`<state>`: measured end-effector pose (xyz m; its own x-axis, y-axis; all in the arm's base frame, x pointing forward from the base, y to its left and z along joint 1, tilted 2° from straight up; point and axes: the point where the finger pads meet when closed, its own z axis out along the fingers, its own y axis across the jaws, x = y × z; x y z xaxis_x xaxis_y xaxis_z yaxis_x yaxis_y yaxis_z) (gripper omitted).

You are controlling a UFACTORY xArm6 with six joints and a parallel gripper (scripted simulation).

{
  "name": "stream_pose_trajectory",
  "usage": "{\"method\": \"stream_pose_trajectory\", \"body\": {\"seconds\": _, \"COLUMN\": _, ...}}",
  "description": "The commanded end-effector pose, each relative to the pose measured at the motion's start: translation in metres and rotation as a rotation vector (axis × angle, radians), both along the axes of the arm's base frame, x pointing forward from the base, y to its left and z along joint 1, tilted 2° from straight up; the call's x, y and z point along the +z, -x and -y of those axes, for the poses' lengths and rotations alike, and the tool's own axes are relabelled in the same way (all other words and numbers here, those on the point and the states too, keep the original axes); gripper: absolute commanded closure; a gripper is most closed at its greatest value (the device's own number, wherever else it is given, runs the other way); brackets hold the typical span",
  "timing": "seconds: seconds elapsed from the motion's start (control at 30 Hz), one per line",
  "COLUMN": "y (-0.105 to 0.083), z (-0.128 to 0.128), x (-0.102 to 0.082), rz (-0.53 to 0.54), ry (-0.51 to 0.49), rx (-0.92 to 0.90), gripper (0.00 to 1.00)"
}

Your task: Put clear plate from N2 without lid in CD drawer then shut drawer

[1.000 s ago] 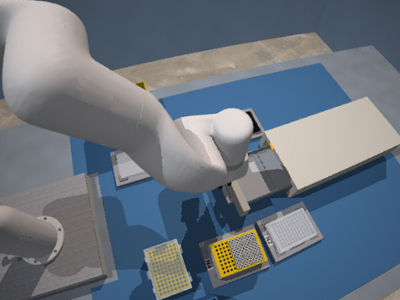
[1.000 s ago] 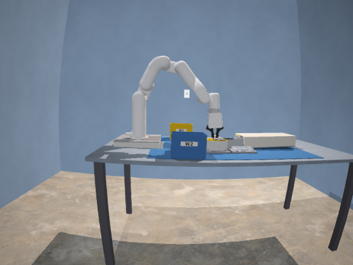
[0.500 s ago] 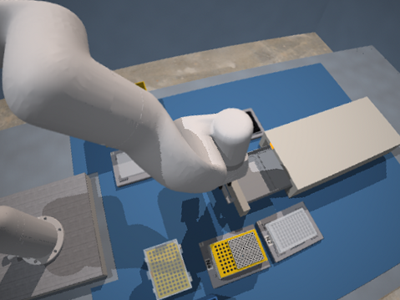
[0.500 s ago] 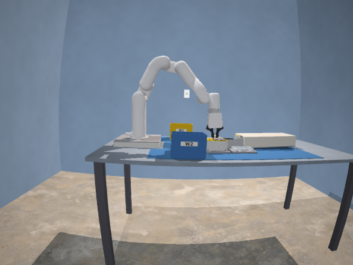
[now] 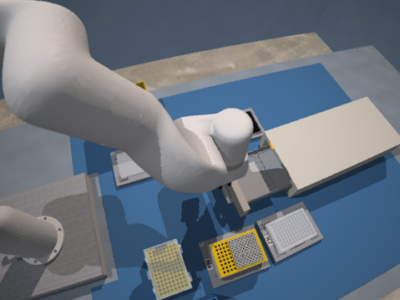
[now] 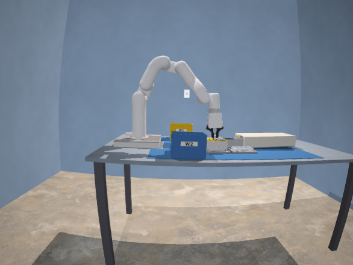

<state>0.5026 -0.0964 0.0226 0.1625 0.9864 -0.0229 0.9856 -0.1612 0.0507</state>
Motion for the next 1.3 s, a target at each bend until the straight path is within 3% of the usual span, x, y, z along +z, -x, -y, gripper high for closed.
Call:
{"method": "stream_pose_trajectory", "body": {"seconds": 0.0, "y": 0.024, "z": -0.004, "x": -0.024, "rz": -0.067, "ry": -0.012, "rx": -0.001, "gripper": 0.79}}
{"method": "stream_pose_trajectory", "body": {"seconds": 0.57, "y": 0.024, "z": -0.004, "x": -0.024, "rz": -0.067, "ry": -0.012, "rx": -0.001, "gripper": 0.79}}
{"method": "stream_pose_trajectory", "body": {"seconds": 1.27, "y": 0.023, "z": -0.005, "x": 0.008, "rz": -0.067, "ry": -0.012, "rx": -0.001, "gripper": 0.79}}
